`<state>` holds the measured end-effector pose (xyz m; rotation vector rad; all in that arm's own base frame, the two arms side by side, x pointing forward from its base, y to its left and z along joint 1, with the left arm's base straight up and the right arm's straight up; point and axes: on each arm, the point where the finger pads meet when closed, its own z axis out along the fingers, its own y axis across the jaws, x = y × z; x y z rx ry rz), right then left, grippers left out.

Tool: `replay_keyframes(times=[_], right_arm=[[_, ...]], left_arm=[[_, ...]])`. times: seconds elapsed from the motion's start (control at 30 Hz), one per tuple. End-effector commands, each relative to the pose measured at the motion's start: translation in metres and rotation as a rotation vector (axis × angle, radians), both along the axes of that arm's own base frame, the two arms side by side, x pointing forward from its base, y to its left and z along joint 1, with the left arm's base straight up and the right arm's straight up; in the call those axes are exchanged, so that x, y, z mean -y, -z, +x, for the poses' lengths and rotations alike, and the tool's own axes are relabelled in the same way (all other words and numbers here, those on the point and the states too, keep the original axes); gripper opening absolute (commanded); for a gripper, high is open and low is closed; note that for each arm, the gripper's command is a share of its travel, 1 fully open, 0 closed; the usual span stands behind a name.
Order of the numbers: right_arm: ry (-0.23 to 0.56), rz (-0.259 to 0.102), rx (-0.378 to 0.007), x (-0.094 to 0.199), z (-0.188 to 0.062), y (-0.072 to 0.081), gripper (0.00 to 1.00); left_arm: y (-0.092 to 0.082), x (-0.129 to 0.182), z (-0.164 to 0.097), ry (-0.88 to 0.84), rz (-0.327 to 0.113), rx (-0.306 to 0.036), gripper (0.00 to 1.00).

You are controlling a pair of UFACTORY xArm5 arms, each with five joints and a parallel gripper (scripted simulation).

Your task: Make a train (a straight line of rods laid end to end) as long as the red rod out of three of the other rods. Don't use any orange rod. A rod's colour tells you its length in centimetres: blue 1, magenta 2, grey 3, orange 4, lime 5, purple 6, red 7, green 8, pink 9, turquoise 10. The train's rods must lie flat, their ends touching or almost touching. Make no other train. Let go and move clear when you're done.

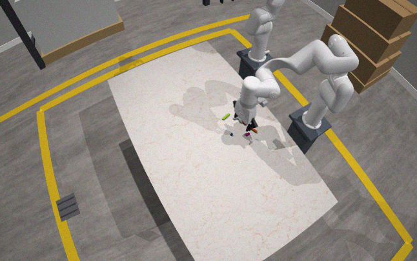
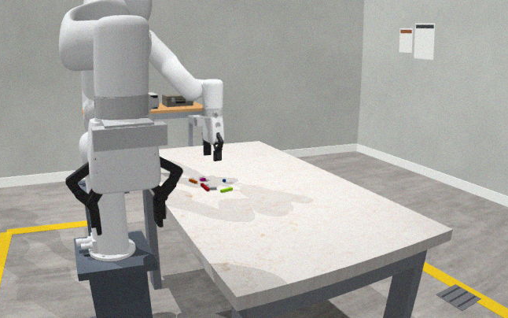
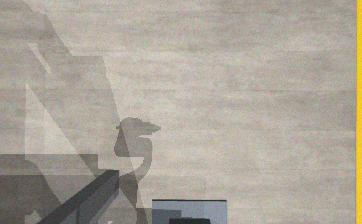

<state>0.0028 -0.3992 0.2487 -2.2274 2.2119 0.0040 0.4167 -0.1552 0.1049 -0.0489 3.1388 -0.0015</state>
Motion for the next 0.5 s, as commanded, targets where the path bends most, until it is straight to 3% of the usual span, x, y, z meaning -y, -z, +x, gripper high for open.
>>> replay_keyframes(times=[0.0,0.47], right_arm=[[0.000,-0.004,0.000,0.001,0.000,-0.001,1.00],[0.000,-0.004,0.000,0.001,0.000,-0.001,1.00]], left_arm=[[0.000,0.003,0.007,0.168,0.000,0.001,1.00],[0.005,0.008,0.021,0.529,0.001,0.002,1.00]])
